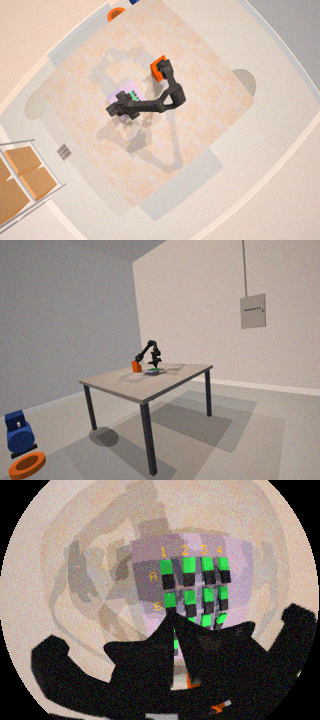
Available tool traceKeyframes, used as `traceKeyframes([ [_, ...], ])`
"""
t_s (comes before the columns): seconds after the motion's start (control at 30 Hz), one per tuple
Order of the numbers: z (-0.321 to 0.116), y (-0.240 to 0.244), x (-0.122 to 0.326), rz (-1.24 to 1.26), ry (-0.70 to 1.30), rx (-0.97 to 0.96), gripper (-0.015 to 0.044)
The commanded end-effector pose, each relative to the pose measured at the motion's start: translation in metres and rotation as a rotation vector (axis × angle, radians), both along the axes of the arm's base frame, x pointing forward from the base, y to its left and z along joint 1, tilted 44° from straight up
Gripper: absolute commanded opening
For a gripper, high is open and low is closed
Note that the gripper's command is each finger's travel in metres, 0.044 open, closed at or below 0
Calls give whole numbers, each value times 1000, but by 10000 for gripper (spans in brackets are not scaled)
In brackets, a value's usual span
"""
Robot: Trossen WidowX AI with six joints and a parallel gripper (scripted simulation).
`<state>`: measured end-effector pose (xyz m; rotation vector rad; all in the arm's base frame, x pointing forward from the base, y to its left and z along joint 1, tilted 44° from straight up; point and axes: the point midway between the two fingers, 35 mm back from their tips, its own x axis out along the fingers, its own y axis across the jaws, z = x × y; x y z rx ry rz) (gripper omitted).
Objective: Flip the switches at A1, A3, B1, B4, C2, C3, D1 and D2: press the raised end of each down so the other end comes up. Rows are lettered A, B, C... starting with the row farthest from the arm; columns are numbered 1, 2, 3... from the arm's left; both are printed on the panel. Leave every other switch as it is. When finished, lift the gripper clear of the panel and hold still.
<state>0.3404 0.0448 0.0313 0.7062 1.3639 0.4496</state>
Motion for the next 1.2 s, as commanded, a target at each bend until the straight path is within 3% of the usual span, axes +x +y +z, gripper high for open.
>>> traceKeyframes([
  [0.0, 0, 1, 1, -3, 0, 3, 0],
  [0.53, -2, 2, 1, -3, 0, 4, 0],
  [0.73, 43, -40, -7, 14, 19, 2, 0],
  [0.93, 45, -42, -8, 15, 19, 3, 0],
  [1.17, -11, -100, -16, 15, 20, -2, 0],
])
